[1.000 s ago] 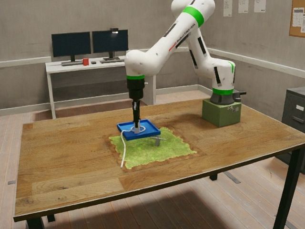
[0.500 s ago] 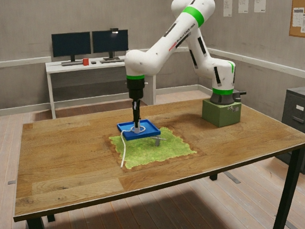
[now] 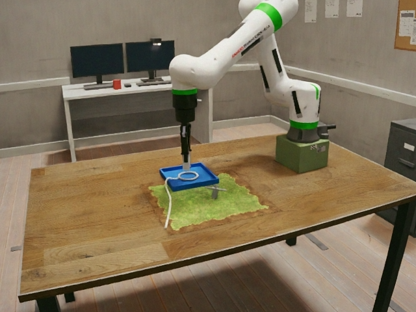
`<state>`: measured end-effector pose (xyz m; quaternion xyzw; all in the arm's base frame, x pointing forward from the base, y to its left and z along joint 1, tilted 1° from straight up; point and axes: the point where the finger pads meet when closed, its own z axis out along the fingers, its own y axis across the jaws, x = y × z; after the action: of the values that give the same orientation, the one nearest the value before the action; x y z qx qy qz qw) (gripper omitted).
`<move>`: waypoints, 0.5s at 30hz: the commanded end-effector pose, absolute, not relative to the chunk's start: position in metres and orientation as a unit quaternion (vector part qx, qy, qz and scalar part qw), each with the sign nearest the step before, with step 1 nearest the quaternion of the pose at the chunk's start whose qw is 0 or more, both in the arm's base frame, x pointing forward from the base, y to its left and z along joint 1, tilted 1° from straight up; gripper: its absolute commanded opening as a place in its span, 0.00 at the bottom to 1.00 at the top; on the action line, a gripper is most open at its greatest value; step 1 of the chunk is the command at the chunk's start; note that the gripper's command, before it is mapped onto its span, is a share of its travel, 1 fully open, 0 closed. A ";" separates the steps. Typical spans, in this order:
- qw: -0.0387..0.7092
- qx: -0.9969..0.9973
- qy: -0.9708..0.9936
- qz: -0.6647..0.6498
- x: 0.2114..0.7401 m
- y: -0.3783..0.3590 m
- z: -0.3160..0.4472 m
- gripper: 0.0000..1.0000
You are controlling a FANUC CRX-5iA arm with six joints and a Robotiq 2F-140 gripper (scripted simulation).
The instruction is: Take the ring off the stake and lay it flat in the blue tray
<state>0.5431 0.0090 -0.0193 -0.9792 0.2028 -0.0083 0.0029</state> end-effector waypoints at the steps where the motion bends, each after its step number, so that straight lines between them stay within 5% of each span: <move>1: 0.003 -0.979 0.203 -0.009 0.543 0.009 0.005 0.24; 15: 0.003 -0.979 0.203 -0.009 0.543 0.009 0.032 0.24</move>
<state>0.5421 0.0090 0.0304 -0.9792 0.2028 -0.0080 0.0029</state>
